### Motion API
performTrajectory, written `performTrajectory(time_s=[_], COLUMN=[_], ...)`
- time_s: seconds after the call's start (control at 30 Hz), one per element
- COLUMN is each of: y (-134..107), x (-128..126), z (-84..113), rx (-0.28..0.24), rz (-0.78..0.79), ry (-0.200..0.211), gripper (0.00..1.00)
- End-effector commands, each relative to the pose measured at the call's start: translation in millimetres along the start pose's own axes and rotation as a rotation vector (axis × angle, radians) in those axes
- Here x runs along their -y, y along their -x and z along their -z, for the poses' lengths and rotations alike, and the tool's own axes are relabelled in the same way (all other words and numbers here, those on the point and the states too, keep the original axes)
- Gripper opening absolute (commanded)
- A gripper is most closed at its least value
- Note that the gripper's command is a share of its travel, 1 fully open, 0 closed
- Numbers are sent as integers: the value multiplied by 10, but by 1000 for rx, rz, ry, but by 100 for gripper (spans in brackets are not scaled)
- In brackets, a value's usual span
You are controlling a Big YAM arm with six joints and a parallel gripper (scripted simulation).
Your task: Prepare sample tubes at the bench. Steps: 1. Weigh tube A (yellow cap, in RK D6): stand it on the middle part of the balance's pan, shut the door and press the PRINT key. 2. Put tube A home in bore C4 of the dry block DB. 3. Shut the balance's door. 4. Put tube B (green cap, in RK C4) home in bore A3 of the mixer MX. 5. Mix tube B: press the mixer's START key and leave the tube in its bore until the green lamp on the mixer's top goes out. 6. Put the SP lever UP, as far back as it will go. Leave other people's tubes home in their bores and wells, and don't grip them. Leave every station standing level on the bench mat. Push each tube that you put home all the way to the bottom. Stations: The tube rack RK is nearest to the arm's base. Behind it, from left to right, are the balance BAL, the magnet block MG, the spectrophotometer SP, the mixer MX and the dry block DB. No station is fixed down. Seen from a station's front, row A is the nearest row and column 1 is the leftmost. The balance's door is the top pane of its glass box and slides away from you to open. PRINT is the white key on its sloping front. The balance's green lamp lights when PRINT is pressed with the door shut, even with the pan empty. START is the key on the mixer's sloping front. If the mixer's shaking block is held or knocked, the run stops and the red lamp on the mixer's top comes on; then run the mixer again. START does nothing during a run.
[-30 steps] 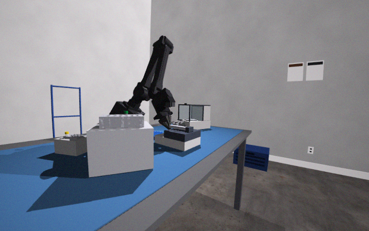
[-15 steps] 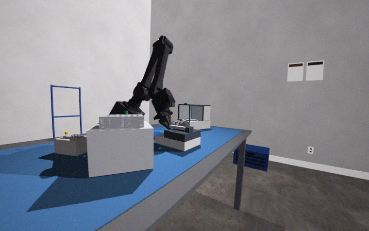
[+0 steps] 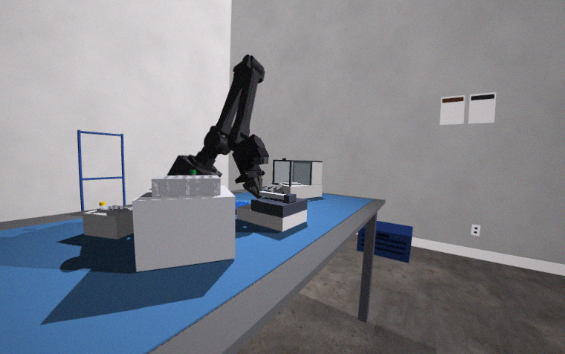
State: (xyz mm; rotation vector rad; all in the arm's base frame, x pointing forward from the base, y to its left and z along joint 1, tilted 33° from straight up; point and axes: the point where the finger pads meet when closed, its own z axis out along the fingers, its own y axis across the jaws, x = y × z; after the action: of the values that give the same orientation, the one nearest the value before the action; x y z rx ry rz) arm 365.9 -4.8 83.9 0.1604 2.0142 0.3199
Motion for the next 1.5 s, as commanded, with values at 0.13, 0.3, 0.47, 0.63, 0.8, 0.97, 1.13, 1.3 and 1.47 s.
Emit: performTrajectory(time_s=[0.13, 0.3, 0.47, 0.63, 0.8, 0.97, 1.13, 1.3, 1.47], y=[706, 731, 742, 745, 738, 736, 738, 747, 744], x=[53, 49, 49, 51, 56, 59, 62, 60, 64], z=[-118, -101, -92, -88, -90, -89, -86, -81, -81], rx=[139, 145, 147, 146, 144, 142, 142, 144, 143], rz=[38, 41, 41, 40, 40, 39, 39, 39, 39], ry=[-14, -13, -13, -13, -13, -14, -14, -13, -14], gripper=[0, 0, 0, 0, 0, 0, 0, 0, 0])
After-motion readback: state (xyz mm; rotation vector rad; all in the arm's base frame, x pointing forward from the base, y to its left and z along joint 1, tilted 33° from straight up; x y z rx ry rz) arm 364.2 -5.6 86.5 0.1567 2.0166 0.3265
